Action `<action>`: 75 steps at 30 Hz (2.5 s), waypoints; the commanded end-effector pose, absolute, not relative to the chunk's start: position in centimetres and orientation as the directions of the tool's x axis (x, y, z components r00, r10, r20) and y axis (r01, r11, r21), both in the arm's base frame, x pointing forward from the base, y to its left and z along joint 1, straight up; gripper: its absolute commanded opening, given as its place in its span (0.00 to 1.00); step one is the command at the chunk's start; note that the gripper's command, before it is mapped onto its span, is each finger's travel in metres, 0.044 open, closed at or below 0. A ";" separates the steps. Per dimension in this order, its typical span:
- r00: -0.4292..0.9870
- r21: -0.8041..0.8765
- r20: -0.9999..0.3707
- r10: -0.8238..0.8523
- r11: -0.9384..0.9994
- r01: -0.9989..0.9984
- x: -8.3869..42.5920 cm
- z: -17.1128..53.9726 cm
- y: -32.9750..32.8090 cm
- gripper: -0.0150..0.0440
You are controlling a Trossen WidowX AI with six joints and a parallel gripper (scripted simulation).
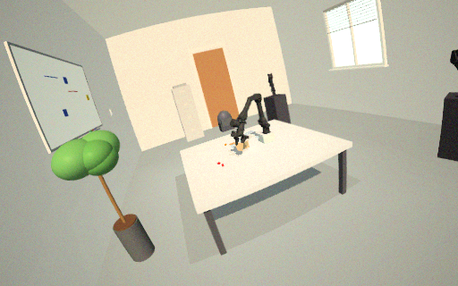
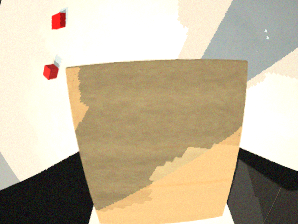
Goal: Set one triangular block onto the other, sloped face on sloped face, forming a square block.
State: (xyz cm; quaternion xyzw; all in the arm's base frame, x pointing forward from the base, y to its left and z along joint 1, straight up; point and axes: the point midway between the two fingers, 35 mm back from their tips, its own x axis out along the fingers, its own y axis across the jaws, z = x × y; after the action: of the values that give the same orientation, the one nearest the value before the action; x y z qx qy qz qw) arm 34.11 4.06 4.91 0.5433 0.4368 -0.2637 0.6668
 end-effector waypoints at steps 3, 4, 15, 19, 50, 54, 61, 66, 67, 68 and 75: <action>0.456 0.451 -0.883 0.112 0.475 0.756 34.5 5.2 4.1 0.25; 0.451 0.441 -0.886 0.110 0.505 0.742 34.5 5.2 4.1 0.25; 0.395 0.314 -0.913 0.098 0.787 0.531 34.7 5.2 4.1 0.25; 0.374 0.262 -0.922 0.094 0.864 0.430 34.7 5.3 4.2 0.25; 0.208 -0.063 -0.977 0.054 0.853 -0.518 34.8 5.8 4.3 0.25; 0.186 -0.081 -0.981 0.048 0.774 -0.628 34.8 5.9 4.3 0.25; 0.147 -0.095 -0.988 0.038 0.601 -0.794 34.8 6.1 4.3 0.25; 0.119 -0.092 -0.992 0.031 0.456 -0.885 34.7 6.2 4.3 0.25; 0.113 -0.090 -0.993 0.029 0.425 -0.901 34.7 6.2 4.3 0.25; 0.108 -0.088 -0.994 0.028 0.394 -0.915 34.7 6.3 4.3 0.25; 0.069 -0.065 -0.997 0.017 0.163 -0.984 34.6 6.5 4.3 0.25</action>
State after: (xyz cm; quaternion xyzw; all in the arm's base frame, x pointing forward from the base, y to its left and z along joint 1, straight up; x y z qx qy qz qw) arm 34.46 4.35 6.20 -0.4336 0.5362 0.4151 0.5934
